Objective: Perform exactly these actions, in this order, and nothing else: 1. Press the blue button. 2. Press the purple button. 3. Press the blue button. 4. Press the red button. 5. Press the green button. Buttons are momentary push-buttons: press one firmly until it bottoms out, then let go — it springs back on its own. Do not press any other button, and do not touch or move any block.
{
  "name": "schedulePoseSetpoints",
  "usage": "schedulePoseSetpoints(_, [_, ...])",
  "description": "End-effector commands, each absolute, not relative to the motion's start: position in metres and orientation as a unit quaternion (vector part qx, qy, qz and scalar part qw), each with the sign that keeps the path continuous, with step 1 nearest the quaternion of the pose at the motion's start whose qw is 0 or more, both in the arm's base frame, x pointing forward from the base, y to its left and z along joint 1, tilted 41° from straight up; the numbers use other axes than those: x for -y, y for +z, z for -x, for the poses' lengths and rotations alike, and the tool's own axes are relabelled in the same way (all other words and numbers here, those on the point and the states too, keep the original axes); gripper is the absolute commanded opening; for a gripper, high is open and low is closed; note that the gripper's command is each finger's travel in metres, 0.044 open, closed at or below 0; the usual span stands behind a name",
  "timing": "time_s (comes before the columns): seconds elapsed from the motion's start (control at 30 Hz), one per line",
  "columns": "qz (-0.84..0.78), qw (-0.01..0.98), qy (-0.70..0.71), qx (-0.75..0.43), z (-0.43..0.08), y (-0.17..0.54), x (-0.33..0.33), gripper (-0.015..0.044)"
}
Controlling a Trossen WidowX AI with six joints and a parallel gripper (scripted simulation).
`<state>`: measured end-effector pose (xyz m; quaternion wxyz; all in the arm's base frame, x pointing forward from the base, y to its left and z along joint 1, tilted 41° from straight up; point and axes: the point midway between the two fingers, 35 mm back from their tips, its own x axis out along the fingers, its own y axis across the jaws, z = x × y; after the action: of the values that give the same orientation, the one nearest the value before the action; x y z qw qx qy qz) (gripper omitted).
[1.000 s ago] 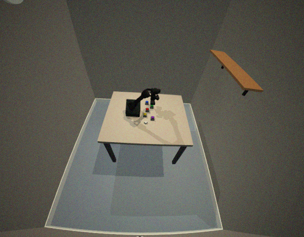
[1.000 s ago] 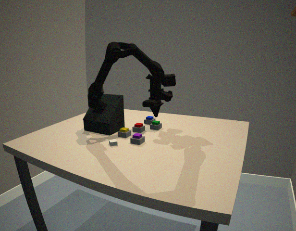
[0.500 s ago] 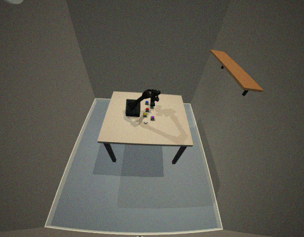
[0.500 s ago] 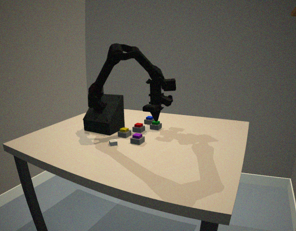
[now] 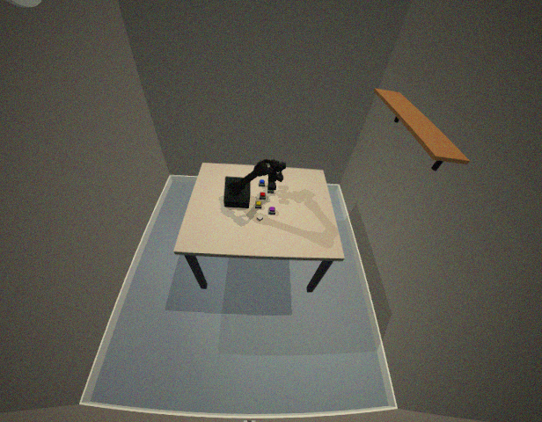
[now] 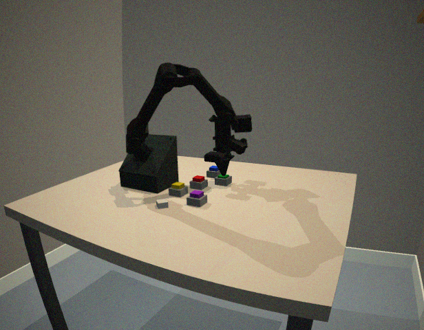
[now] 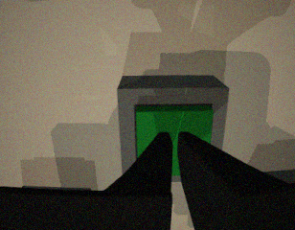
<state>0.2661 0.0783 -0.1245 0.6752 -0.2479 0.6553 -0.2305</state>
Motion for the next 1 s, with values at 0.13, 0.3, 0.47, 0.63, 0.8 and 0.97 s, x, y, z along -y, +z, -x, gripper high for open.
schedulePoseSetpoints(0.13, [0.253,0.672,-0.231,-0.656,-0.265,-0.126,-0.077,0.0020])
schedulePoseSetpoints(0.3, [0.251,0.673,-0.230,-0.656,-0.265,-0.108,-0.093,0.0020])
schedulePoseSetpoints(0.47, [0.253,0.672,-0.230,-0.657,-0.264,-0.099,-0.099,0.0020])
schedulePoseSetpoints(0.63, [0.250,0.673,-0.226,-0.658,-0.252,-0.098,-0.155,0.0151])
schedulePoseSetpoints(0.8, [0.251,0.673,-0.227,-0.658,-0.236,-0.096,-0.193,0.0283])
schedulePoseSetpoints(0.97, [0.251,0.673,-0.227,-0.658,-0.236,-0.096,-0.193,0.0400])
